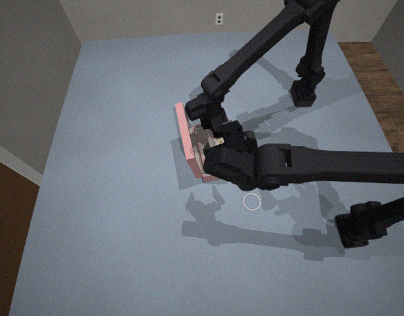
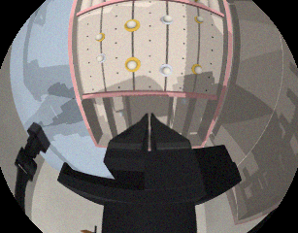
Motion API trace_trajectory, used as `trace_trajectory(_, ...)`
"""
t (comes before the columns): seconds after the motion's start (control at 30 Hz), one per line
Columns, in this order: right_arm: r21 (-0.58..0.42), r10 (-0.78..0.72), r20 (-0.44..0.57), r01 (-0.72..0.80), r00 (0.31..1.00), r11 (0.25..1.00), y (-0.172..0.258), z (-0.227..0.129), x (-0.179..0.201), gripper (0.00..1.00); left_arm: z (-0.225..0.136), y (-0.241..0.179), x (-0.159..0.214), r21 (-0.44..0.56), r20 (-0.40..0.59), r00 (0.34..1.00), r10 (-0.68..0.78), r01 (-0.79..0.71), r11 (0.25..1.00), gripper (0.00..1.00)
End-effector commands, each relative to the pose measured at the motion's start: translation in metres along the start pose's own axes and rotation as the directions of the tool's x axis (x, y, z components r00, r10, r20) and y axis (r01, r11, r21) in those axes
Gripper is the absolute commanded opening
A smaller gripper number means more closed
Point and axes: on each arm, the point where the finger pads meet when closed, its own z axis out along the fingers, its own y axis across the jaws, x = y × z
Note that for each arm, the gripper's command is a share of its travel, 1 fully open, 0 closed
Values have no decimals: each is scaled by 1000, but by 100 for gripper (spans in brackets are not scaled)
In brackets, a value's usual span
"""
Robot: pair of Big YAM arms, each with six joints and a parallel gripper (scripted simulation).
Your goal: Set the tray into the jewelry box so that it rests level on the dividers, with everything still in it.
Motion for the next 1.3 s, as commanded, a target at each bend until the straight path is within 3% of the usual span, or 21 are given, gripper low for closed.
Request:
trace_trajectory(0.0, 51, -12, 21, 11, 1000, 999, -23, -23, -11, 0, -8, 1, -18, -15, 21, 999, 37, -36, 999, 100)
trace_trajectory(1.27, 72, -18, 30, 16, 999, 997, -18, -14, -14, 0, -8, 1, -18, -15, 21, 999, 37, -36, 999, 100)
